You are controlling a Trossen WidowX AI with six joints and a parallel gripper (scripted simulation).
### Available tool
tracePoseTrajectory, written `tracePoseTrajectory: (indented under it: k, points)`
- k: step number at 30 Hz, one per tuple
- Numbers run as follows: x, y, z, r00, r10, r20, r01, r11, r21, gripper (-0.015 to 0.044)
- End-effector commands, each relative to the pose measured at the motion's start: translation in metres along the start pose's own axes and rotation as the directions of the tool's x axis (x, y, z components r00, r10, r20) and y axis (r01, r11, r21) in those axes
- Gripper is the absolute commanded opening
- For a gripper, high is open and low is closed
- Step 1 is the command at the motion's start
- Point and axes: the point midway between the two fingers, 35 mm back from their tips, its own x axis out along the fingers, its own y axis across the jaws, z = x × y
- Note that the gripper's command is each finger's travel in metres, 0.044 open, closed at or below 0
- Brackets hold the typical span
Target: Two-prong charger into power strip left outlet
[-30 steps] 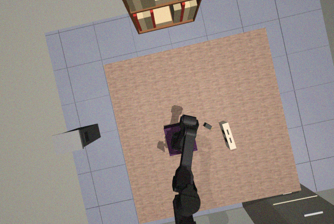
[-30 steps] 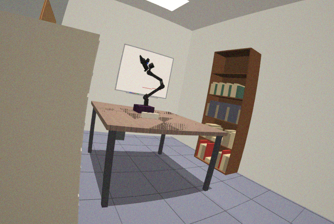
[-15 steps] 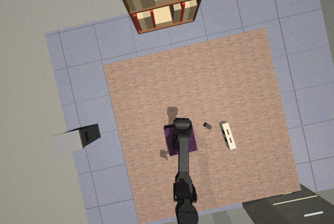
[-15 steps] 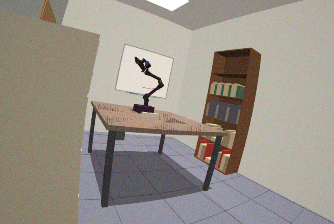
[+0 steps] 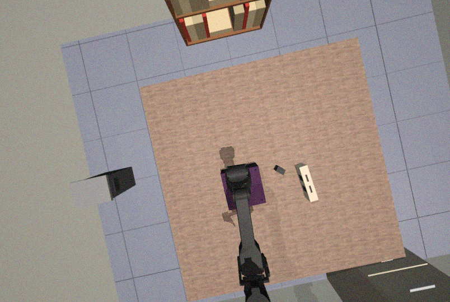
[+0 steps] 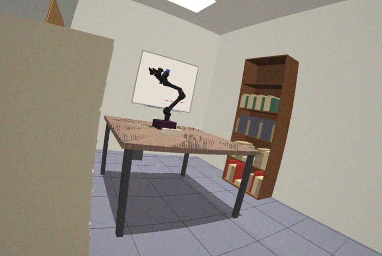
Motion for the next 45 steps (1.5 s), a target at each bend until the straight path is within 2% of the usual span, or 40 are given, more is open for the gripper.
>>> tracePoseTrajectory:
  k: [1,13,25,45]
  points:
    - [0.005,0.009,-0.019,0.998,0.029,-0.053,-0.026,0.998,0.060,0.0440]
    - [0.011,0.056,-0.065,0.965,0.195,-0.178,-0.147,0.957,0.251,0.0440]
    - [0.011,0.106,-0.115,0.891,0.328,-0.316,-0.186,0.895,0.405,0.0440]
    - [-0.024,0.202,-0.189,0.658,0.548,-0.517,-0.184,0.782,0.595,0.0440]
